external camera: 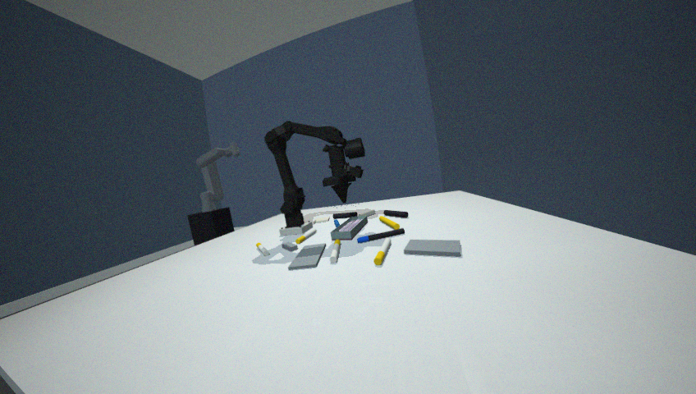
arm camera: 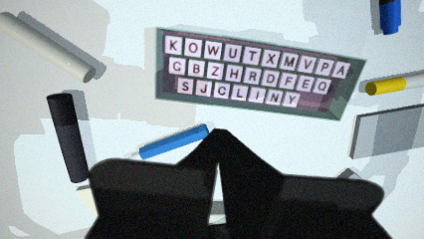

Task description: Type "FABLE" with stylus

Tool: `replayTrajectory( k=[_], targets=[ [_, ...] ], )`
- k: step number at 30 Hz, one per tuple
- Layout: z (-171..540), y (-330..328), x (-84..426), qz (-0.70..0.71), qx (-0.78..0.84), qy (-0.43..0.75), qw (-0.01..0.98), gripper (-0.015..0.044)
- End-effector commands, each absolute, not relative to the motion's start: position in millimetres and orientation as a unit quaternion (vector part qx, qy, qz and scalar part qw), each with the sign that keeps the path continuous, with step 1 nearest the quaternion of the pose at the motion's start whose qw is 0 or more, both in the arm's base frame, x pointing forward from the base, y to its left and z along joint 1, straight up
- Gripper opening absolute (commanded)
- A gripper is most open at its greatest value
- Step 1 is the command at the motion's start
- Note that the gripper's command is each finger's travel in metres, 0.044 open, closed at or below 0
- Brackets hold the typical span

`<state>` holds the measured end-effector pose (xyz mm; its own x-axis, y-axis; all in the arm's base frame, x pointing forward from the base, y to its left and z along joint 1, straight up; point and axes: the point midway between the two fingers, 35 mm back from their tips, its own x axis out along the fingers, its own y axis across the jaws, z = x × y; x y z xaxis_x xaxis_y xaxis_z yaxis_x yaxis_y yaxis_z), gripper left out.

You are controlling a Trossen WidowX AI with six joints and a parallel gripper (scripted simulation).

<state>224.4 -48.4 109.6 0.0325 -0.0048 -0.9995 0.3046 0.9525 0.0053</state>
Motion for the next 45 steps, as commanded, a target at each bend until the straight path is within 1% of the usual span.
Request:
replayTrajectory(
  k=[1,2,6,10,20,23,26,30,34,41,45],
  targets=[
    [107.6,-48.5,225.0,-0.109,0.109,0.687,0.711,0.0],
    [108.3,-48.5,224.8,-0.109,0.109,0.687,0.71,0.0],
    [108.5,-48.4,224.4,-0.109,0.109,0.687,0.71,0.0105],
    [108.5,-48.4,224.4,-0.109,0.109,0.687,0.71,0.0],
    [108.5,-48.4,224.4,-0.109,0.109,0.687,0.71,0.0],
    [108.1,-47.9,224.0,-0.102,0.105,0.689,0.71,0.0079],
    [102.3,-41.5,218.8,-0.011,0.046,0.702,0.71,0.015],
    [93.4,-30.1,209.6,0.151,-0.053,0.696,0.7,0.015],
    [86.0,-18.5,200.6,0.307,-0.146,0.652,0.678,0.015],
    [76.7,1.9,185.4,0.539,-0.293,0.493,0.617,0.015],
    [74.3,9.6,179.9,0.6,-0.332,0.422,0.594,0.015]
  ],
)
